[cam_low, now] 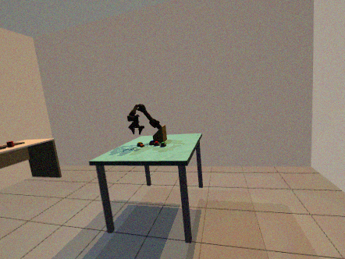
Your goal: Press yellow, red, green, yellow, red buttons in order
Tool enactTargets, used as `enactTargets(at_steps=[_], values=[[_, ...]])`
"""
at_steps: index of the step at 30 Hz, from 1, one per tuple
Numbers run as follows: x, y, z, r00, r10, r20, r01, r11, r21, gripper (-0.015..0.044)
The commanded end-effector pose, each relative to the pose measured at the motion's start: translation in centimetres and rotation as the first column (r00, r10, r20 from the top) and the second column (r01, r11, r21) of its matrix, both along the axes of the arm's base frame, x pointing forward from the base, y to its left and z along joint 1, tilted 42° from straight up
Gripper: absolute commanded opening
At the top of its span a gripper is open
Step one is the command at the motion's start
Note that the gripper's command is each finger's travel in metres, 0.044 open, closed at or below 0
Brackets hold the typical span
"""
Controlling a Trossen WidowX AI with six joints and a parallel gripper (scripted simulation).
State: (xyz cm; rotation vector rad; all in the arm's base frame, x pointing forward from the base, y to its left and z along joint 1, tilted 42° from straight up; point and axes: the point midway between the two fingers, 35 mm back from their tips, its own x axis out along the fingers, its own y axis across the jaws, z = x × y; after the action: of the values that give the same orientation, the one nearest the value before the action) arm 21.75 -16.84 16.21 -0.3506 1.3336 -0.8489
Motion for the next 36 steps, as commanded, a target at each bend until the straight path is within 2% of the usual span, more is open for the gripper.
enactTargets(at_steps=[1, 10, 16, 24, 25, 36], values=[[-0.8, 1.1, -1.4, 0.973, 0.137, -0.184, -0.126, 0.989, 0.072, 0.0400], [-0.8, 1.1, -1.4, 0.973, 0.137, -0.184, -0.126, 0.989, 0.072, 0.0400], [-1.1, -2.9, -5.7, 0.973, 0.137, -0.184, -0.126, 0.990, 0.070, 0.0242], [-1.1, -3.1, -5.9, 0.973, 0.137, -0.184, -0.126, 0.990, 0.069, 0.0032], [-1.1, -3.1, -5.9, 0.973, 0.137, -0.184, -0.126, 0.990, 0.069, 0.0020], [-1.1, -3.1, -5.9, 0.973, 0.137, -0.184, -0.126, 0.990, 0.069, 0.0020]])
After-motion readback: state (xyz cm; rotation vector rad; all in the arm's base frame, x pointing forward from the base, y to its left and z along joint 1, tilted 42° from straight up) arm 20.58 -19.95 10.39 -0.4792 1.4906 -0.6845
